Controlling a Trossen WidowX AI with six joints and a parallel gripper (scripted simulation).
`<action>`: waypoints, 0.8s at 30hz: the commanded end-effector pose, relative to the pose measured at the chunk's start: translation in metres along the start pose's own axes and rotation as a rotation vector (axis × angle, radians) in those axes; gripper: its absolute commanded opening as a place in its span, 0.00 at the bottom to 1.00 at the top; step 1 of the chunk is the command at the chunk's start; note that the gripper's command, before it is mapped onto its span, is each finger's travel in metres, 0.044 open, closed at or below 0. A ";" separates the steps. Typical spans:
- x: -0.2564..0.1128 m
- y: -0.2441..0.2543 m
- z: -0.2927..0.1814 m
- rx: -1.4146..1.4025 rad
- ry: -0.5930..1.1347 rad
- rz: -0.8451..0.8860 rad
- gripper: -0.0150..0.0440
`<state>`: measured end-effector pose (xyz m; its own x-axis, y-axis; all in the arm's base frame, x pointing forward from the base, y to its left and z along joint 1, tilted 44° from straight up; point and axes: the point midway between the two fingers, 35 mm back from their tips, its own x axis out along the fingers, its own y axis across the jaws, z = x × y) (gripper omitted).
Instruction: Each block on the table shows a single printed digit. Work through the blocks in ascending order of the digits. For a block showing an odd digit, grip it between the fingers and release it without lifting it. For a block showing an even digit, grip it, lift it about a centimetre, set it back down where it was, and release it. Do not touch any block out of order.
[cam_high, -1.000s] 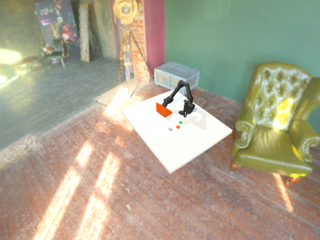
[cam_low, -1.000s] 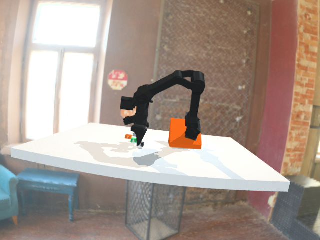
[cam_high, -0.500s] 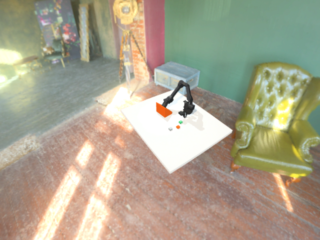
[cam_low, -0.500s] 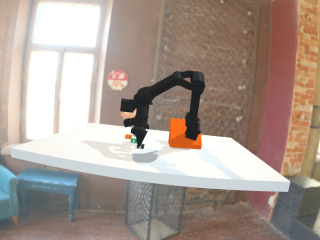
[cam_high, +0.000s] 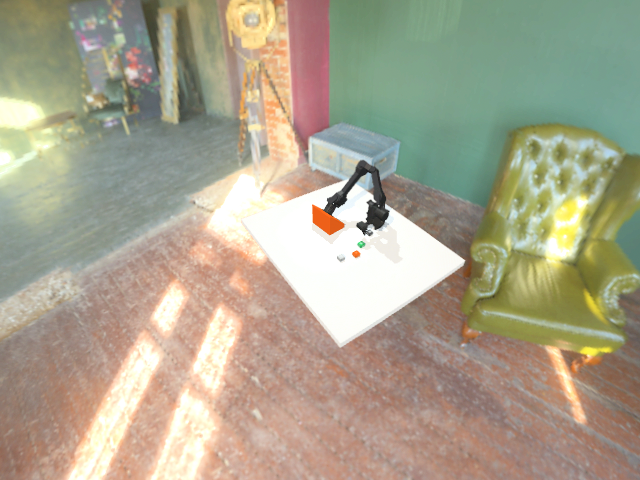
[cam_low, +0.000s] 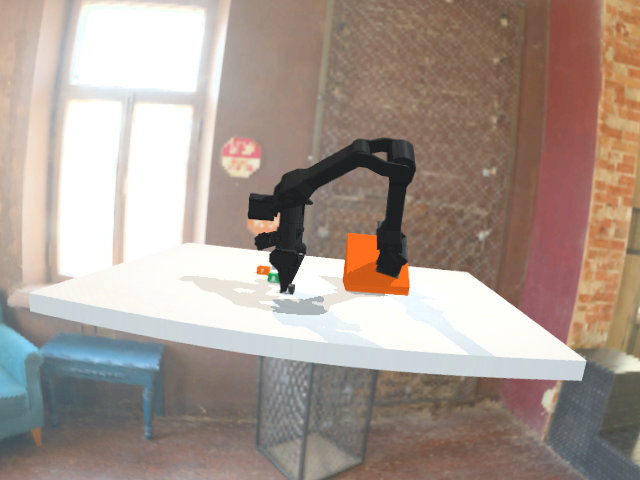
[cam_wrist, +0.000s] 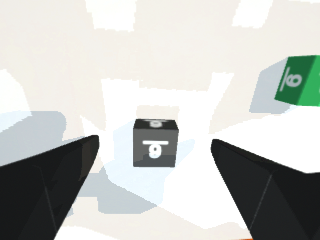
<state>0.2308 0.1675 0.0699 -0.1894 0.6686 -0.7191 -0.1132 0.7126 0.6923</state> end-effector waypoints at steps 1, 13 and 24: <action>-0.029 0.000 0.002 -0.003 -0.012 0.001 0.93; -0.110 -0.001 0.002 -0.001 -0.011 -0.003 0.58; -0.112 -0.001 0.001 -0.001 -0.010 -0.003 0.46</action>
<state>0.2521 0.0932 0.1485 -0.1823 0.6712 -0.7185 -0.1073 0.7128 0.6931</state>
